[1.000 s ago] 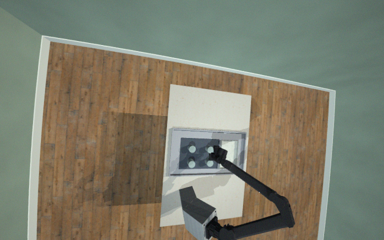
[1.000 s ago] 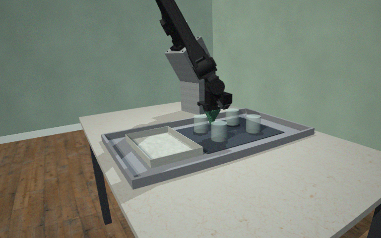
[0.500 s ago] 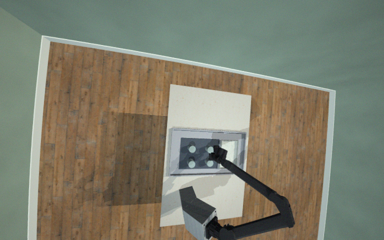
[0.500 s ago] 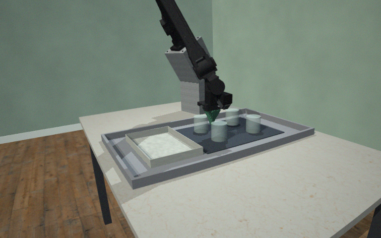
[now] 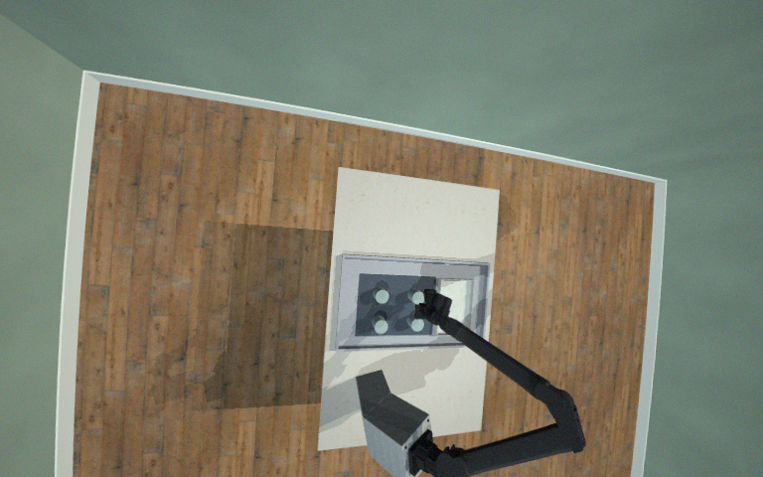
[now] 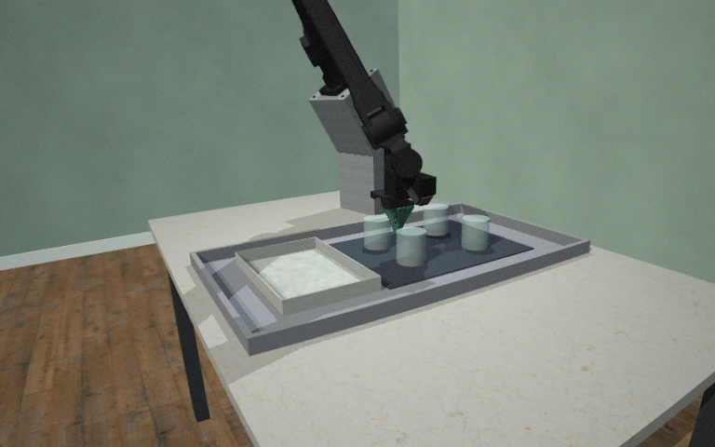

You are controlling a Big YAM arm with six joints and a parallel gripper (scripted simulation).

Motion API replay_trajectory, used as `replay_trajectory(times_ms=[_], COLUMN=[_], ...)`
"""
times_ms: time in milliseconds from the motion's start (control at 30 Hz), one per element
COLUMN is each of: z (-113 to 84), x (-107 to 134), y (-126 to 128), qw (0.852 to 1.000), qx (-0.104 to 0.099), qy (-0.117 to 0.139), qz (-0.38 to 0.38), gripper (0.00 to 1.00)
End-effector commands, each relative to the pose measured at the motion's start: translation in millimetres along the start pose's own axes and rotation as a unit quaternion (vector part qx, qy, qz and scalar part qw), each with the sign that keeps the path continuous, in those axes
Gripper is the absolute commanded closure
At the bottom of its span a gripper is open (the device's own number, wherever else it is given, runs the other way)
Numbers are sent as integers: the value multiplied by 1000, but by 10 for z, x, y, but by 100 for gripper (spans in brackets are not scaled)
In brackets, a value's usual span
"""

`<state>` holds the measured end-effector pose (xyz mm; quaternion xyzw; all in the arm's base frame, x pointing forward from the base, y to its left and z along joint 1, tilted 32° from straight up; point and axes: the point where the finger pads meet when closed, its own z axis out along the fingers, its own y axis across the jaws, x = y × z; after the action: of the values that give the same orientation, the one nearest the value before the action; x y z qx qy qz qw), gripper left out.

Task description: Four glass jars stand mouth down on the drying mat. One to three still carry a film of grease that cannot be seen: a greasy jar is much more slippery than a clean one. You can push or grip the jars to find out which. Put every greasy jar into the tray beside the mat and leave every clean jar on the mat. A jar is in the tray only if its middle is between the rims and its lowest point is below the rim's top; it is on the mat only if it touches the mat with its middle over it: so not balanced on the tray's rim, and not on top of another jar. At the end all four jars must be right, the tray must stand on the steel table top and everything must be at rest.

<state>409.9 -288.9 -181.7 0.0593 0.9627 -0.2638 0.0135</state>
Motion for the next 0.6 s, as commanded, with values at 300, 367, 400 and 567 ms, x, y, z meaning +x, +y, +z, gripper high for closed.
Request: replay_trajectory(times_ms=[300,367,400,567], z=[-9,-9,-9,-10], x=[-377,-379,-381,-387], y=[-12,-12,-12,-13], qw=[1000,1000,1000,1000], qx=[7,7,7,7], qy=[-29,-29,-29,-29], qz=[11,11,11,11], gripper=[100,100,100,100])
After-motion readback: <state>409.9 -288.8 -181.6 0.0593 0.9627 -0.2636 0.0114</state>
